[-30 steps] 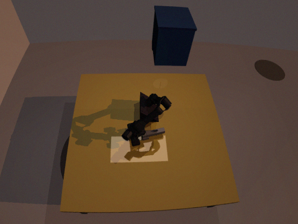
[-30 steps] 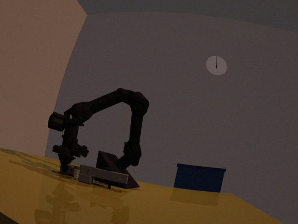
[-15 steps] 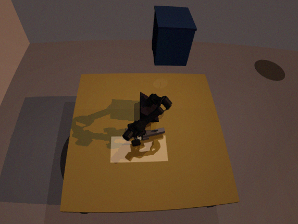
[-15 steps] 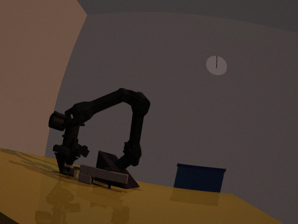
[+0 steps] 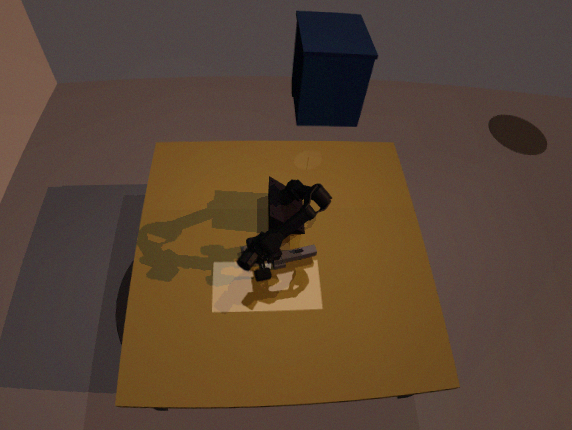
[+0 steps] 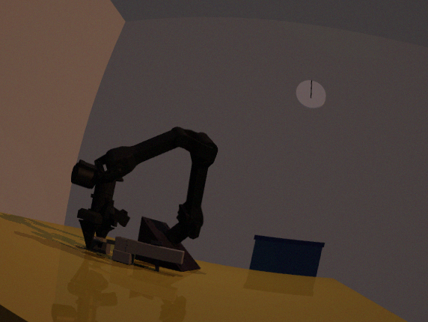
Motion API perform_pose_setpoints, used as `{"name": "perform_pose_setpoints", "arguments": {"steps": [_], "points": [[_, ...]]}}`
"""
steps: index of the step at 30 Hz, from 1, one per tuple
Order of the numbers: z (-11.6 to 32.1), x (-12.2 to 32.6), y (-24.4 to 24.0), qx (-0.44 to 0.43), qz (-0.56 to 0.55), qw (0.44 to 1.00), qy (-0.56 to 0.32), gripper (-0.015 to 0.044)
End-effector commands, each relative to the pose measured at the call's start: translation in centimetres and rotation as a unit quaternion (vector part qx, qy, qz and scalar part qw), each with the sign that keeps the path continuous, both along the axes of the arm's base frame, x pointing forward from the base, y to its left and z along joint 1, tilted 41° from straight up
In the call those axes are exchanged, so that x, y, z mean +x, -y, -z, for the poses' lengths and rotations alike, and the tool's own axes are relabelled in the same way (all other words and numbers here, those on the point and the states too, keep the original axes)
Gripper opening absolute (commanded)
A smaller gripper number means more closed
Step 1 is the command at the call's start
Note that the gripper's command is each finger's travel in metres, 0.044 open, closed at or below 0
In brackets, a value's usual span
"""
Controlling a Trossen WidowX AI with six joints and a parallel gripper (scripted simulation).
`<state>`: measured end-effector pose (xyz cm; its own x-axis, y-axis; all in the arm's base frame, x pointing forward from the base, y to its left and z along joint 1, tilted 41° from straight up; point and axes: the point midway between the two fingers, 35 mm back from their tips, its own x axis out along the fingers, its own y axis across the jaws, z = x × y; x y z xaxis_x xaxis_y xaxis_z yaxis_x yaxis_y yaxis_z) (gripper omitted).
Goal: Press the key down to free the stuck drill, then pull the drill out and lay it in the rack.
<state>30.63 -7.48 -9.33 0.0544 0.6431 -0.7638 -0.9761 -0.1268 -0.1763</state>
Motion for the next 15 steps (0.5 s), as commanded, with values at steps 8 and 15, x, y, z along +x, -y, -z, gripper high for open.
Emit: {"name": "perform_pose_setpoints", "arguments": {"steps": [8,15], "points": [[-0.12,-0.18,-0.45,0.003,0.002,1.0,-0.003,0.044],[-0.18,-0.21,-0.6,0.003,0.002,1.0,-0.003,0.044]]}}
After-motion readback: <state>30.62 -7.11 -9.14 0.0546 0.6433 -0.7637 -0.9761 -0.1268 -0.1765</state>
